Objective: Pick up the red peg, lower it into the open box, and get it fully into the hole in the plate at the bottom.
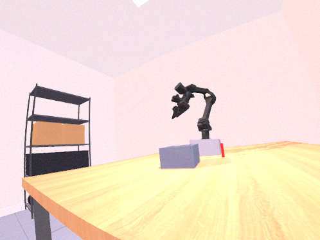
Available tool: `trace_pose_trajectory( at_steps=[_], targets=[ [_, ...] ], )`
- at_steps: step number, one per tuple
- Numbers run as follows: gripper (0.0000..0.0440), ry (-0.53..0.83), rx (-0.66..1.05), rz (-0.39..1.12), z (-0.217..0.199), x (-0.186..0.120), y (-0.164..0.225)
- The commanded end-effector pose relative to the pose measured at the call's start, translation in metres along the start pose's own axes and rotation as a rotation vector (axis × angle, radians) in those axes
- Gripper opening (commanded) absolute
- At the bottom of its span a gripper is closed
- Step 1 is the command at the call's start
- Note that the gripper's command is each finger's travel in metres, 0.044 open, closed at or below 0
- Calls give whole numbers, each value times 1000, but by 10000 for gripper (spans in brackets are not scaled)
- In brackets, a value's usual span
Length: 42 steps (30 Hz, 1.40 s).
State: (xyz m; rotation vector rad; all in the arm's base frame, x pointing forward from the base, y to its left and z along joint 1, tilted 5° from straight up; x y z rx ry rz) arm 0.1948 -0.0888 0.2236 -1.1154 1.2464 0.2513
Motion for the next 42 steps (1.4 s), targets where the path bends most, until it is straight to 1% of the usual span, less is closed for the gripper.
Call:
trace_pose_trajectory(
  at_steps=[1, 12, 23, 32, 42],
  targets=[
    [440, -19, 29, 35, 19, -7, 9],
    [440, -36, 91, 165, 65, -20, 51],
    [440, 21, 116, 283, 95, -24, 101],
    [440, 100, 141, 354, 112, -16, 146],
    [440, 151, 168, 398, 128, 6, 187]
  ],
)
Point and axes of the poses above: the point midway between the two fingers, 35 mm back from their tips, its own x axis out along the fingers, its own z axis across the jaws, y = z × x, the point moved 6 cm from there along -x, back along the fingers, and after that the axes turned 3 degrees about -x, right-handed, at the moved point
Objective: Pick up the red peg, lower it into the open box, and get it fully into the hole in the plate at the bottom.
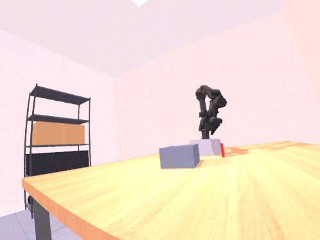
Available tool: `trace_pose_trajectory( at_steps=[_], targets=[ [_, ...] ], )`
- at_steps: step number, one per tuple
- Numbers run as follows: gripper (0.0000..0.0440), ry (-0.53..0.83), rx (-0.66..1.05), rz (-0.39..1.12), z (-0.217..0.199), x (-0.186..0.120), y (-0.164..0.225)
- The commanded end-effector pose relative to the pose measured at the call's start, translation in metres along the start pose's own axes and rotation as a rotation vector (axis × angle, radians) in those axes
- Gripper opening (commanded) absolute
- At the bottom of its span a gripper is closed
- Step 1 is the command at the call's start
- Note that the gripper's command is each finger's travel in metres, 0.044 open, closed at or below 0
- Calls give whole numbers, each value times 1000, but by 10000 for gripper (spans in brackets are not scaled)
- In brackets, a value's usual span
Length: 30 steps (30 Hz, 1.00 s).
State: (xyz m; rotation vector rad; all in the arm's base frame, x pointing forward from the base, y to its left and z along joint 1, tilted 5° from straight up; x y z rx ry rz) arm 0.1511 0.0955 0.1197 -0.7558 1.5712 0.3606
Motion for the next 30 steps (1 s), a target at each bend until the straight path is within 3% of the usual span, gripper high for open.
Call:
trace_pose_trajectory(
  at_steps=[1, 22, 25, 30],
  targets=[
    [440, 16, 8, 15, 3, 15, 11],
    [435, -148, 26, 79, 36, 90, 50],
    [391, -154, 32, 93, 37, 96, 54],
    [274, -146, 39, 126, 39, 99, 58]
  ],
)
Point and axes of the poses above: the point midway between the two fingers, 35 mm back from their tips, its own x axis out along the fingers, its own z axis across the jaws, y = z × x, the point moved 6 cm from there along -x, back along the fingers, and after that the axes turned 3 degrees about -x, right-handed, at the moved point
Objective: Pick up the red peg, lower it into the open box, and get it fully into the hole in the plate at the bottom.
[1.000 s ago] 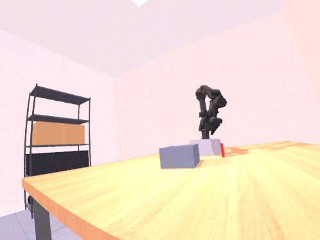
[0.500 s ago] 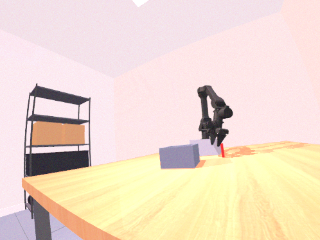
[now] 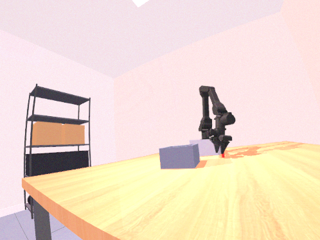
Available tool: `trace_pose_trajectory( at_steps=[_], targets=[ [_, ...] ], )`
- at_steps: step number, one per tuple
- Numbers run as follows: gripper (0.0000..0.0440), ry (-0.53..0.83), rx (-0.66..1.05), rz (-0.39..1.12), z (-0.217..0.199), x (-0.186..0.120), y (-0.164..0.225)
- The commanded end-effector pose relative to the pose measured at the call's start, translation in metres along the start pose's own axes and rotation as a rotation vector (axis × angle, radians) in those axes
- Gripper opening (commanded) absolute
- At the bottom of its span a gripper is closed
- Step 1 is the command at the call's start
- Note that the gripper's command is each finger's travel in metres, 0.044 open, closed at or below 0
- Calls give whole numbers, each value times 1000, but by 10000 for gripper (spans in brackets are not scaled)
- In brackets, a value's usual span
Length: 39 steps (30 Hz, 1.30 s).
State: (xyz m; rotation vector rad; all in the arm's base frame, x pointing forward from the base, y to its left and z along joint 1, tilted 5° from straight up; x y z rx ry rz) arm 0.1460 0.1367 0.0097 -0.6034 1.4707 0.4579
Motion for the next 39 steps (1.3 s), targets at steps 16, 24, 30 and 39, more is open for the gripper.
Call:
trace_pose_trajectory(
  at_steps=[16, 24, 30, 39],
  targets=[
    [0, -7, -23, 76, 19, -10, -5],
    [0, -42, -94, 5, 34, -36, -17],
    [0, -73, -132, -48, 48, -60, -31],
    [0, -108, -141, -115, 68, -95, -60]
  ],
)
Point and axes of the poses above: the point midway between the two fingers, 35 mm back from their tips, its own x axis out along the fingers, its own z axis across the jaws, y = z × x, the point moved 6 cm from there along -x, back along the fingers, and after that the axes turned 3 degrees about -x, right-handed, at the moved point
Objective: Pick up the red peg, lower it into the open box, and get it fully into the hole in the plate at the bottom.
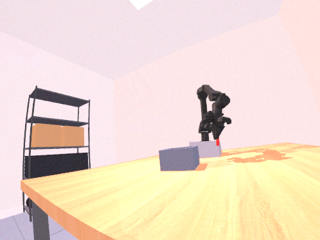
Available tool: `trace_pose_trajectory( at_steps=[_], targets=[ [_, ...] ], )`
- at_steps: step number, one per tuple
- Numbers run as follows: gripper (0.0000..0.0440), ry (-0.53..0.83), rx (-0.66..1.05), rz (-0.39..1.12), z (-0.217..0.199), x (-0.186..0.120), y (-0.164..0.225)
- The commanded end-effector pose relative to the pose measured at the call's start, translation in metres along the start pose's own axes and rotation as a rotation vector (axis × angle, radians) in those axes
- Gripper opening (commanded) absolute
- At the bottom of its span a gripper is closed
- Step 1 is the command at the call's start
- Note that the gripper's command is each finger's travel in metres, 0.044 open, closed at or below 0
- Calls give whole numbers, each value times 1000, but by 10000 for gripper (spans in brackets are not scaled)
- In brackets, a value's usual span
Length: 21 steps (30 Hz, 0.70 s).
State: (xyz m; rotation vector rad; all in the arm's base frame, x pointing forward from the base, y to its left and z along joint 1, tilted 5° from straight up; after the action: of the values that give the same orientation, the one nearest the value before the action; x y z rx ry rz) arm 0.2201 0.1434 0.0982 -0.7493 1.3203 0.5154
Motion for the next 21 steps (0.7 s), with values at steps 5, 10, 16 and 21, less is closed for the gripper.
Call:
trace_pose_trajectory(
  at_steps=[5, 10, 16, 21],
  targets=[
    [0, -13, 16, -53, 10, -20, -36],
    [0, -7, 50, -68, 9, -22, -60],
    [0, 2, 95, -80, 4, -22, -87],
    [0, 11, 130, -87, -2, -20, -108]
  ],
)
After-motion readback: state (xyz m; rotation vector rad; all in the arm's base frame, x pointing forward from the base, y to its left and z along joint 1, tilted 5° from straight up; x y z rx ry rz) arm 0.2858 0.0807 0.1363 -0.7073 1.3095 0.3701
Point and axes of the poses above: the point midway between the two fingers, 35 mm back from their tips, its own x axis out along the fingers, its own z axis across the jaws, y = z × x, the point moved 6 cm from there along -x, back along the fingers, and after that the axes turned 3 degrees about -x, right-handed, at the moved point
